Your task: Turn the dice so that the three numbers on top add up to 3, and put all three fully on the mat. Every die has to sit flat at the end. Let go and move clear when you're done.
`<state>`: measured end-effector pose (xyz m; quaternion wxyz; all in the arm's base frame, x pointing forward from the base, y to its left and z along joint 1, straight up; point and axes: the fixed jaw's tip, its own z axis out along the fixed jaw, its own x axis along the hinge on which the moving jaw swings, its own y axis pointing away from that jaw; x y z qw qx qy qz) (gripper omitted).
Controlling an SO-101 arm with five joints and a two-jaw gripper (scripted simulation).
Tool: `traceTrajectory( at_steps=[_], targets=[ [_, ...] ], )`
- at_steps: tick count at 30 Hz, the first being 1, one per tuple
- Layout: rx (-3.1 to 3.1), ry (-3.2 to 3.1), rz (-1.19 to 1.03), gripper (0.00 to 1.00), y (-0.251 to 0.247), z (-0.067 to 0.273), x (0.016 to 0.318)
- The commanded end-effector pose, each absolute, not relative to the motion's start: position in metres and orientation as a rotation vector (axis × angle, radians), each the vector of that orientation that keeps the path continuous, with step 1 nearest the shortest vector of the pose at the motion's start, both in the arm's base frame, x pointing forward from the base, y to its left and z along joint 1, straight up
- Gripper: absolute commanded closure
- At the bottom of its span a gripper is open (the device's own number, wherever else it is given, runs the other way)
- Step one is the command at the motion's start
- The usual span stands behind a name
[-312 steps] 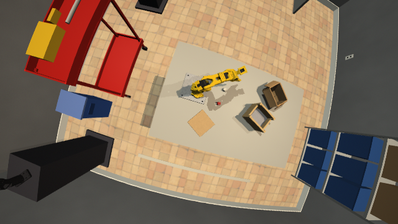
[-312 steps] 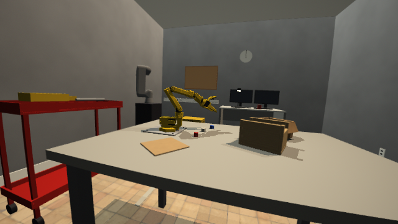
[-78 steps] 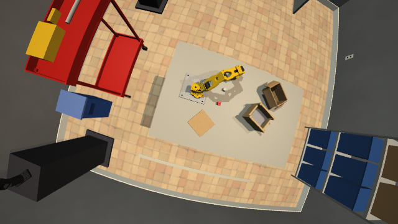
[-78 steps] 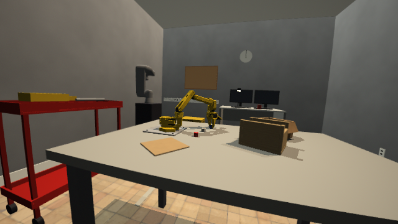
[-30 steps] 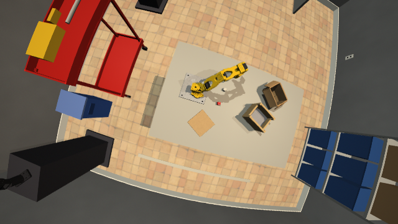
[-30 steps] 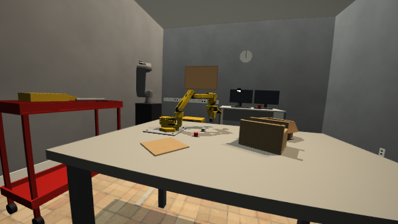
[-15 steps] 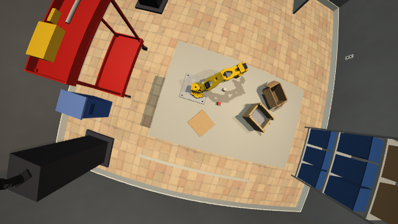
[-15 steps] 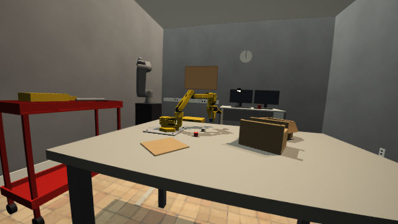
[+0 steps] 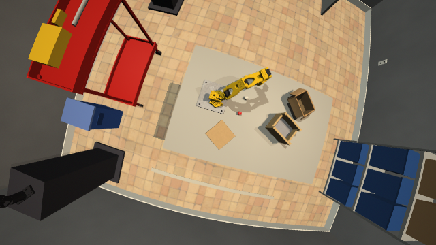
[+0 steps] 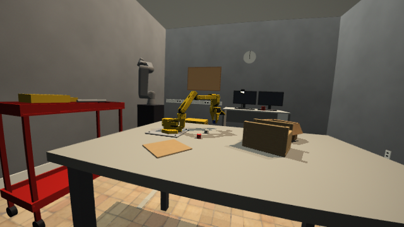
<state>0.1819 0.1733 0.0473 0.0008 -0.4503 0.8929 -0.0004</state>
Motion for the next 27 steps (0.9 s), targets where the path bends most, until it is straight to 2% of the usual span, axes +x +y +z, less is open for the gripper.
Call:
traceTrajectory(
  at_steps=[1,27],
  targets=[
    [-1.446,2.767,0.008,1.00,0.1759,0.0528,0.1807],
    [-1.884,2.488,0.003,1.00,0.1735,0.0528,0.1797]
  ],
)
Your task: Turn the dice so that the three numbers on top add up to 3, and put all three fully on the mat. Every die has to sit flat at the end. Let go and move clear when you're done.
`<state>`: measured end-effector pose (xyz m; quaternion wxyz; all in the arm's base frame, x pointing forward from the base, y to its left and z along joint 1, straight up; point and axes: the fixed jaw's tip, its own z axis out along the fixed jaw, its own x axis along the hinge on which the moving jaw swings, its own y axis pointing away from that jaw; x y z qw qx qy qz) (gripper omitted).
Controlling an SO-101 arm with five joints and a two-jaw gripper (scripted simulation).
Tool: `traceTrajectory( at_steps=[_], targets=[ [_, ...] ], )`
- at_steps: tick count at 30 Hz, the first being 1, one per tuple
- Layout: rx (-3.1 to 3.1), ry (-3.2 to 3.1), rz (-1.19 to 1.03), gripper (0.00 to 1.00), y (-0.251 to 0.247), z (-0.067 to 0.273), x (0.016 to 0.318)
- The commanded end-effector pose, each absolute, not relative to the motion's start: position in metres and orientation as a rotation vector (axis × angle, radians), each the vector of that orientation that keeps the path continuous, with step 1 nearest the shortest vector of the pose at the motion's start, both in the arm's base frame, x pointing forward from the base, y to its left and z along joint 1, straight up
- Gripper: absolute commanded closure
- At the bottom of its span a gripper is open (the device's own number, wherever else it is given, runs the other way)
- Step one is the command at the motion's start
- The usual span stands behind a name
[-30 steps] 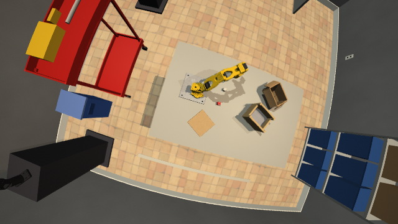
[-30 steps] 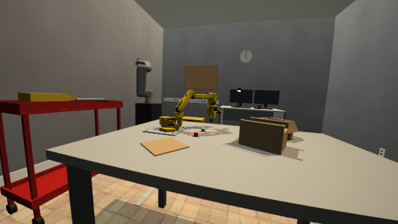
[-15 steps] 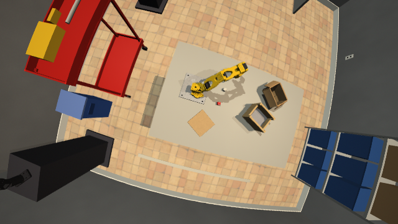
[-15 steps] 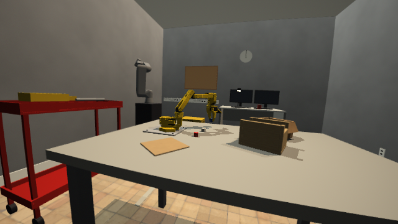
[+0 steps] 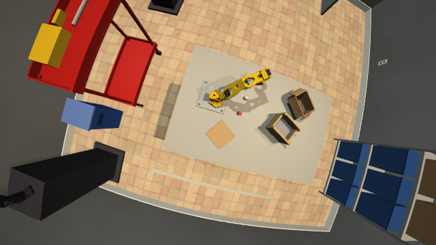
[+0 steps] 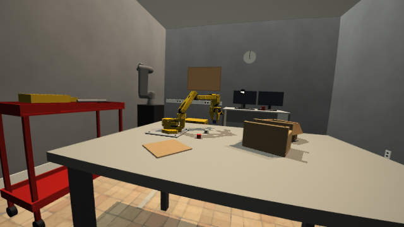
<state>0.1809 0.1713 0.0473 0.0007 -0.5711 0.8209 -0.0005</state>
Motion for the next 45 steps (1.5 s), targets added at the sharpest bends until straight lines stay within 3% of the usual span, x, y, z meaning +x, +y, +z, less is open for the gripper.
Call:
traceTrajectory(
  at_steps=[1,45],
  targets=[
    [-1.916,2.464,0.003,1.00,0.1733,0.0528,0.1796],
    [-3.057,0.649,-0.019,1.00,0.1643,0.0527,0.1843]
  ],
)
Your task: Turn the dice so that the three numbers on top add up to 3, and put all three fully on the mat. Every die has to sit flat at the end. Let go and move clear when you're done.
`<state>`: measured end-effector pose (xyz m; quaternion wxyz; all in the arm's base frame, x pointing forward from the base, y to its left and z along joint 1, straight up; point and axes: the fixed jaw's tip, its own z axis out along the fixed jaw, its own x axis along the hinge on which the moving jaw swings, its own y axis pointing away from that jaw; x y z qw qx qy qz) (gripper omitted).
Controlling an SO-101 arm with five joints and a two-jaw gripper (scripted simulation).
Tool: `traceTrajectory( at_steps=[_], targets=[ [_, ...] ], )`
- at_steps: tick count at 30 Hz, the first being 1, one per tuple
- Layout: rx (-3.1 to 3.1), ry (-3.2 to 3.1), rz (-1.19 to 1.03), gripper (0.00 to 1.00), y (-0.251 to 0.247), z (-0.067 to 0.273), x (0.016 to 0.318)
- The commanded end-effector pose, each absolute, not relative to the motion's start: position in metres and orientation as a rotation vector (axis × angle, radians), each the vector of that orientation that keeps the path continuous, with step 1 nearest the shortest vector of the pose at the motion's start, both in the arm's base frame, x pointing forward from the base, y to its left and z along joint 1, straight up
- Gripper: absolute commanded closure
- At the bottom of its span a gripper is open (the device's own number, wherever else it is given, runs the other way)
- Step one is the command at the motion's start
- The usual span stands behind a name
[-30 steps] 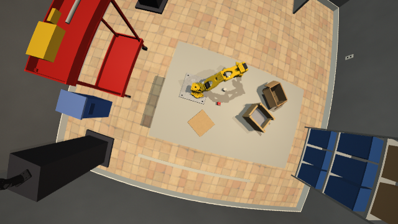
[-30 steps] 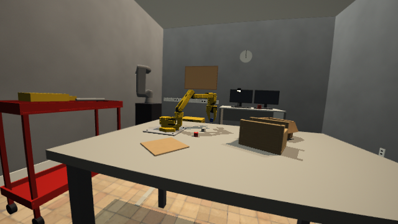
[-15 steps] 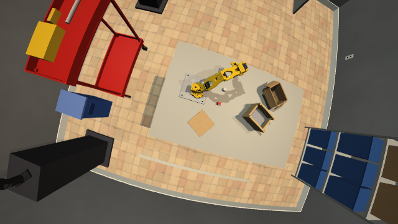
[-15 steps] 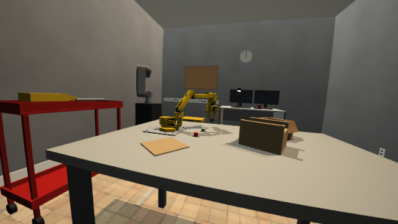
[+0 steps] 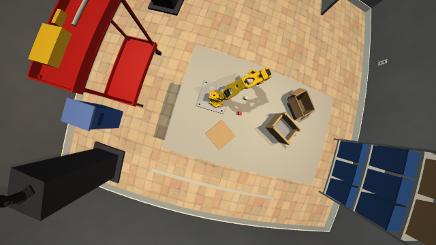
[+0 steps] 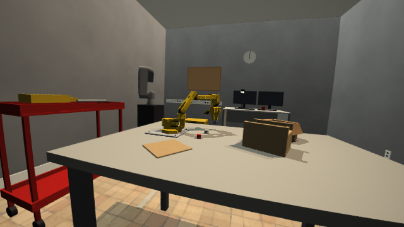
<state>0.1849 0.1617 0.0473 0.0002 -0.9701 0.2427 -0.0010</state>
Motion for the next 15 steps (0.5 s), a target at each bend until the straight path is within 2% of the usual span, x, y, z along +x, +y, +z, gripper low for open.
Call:
traceTrajectory(
  at_steps=[1,15],
  targets=[
    [-3.069,0.587,-0.019,1.00,0.1641,0.0527,0.1846],
    [-3.122,-0.212,-0.025,1.00,0.1638,0.0528,0.1886]
  ],
)
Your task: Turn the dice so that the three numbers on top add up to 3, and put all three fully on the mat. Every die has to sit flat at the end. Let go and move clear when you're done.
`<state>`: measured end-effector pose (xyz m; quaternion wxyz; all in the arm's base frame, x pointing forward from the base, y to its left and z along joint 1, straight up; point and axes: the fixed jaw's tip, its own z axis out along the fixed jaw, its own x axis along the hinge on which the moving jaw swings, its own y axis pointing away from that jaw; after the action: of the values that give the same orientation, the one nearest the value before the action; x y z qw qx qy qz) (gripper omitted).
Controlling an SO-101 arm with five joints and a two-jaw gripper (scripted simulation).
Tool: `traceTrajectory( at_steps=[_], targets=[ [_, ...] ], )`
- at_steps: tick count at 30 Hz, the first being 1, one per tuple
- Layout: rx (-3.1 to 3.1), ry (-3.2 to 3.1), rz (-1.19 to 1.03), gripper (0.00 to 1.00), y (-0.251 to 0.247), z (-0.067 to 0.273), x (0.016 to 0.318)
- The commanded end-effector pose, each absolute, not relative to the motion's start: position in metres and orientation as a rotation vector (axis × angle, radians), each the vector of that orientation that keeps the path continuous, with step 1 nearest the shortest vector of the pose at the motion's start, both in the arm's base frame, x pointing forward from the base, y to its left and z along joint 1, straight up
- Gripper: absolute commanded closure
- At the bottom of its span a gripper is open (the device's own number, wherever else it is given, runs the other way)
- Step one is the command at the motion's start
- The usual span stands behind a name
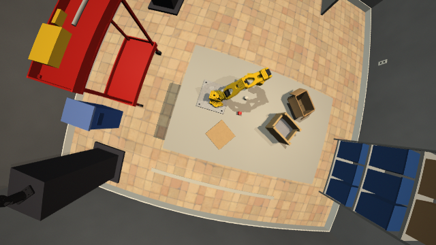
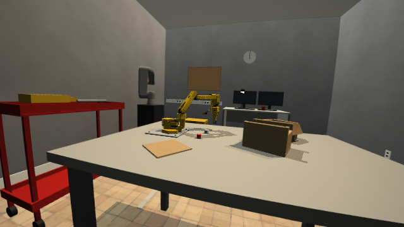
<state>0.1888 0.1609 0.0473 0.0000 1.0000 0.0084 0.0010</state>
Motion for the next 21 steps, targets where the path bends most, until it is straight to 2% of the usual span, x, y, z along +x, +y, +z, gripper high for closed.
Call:
traceTrajectory(
  at_steps=[1,21],
  targets=[
    [3.147,0.214,0.025,1.00,0.1638,0.0528,0.1886],
    [3.024,0.884,0.029,1.00,0.1650,0.0528,0.1918]
  ],
)
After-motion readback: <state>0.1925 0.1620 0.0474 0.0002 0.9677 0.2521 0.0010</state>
